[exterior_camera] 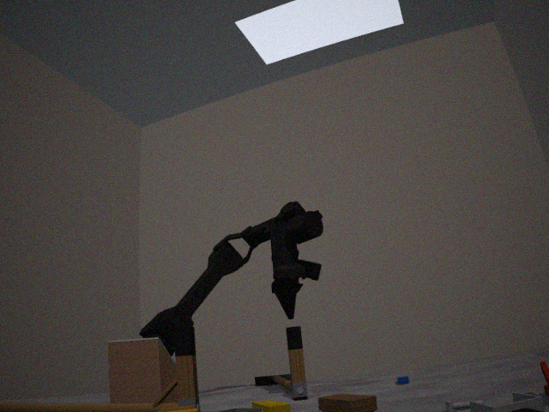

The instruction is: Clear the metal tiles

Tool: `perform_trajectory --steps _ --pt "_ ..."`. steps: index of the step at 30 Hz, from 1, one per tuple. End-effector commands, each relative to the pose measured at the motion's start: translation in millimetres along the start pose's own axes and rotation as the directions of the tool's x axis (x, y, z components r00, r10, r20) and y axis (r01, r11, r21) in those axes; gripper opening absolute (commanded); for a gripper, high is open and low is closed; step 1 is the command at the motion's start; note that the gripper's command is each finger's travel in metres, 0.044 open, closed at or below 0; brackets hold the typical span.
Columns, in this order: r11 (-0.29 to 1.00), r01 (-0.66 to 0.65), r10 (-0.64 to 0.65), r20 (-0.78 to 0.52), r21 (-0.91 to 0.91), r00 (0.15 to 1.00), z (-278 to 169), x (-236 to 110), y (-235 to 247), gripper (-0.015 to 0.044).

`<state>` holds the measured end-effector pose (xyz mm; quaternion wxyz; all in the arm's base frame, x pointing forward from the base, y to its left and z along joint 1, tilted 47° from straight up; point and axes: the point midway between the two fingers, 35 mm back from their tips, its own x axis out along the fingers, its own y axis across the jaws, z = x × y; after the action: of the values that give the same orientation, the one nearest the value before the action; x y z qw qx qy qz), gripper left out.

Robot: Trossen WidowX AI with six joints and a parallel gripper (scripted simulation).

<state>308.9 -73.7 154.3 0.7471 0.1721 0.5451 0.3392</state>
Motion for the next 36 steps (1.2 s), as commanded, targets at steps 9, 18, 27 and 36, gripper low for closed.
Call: perform_trajectory --steps 9,18,27,36 --pt "1.000 -0.006 0.007 0.003 -0.025 1.000 1.8 13.8 9.4 0.0000" --pt "1.000 -0.005 0.005 0.003 -0.026 1.000 3.1 34.2 8.4 0.0000" --pt "1.000 -0.005 0.005 0.004 -0.026 1.000 3.4 54.5 8.7 0.0000" --pt "1.000 -0.007 0.008 0.005 -0.027 1.000 2.6 74.6 10.1 0.0000"
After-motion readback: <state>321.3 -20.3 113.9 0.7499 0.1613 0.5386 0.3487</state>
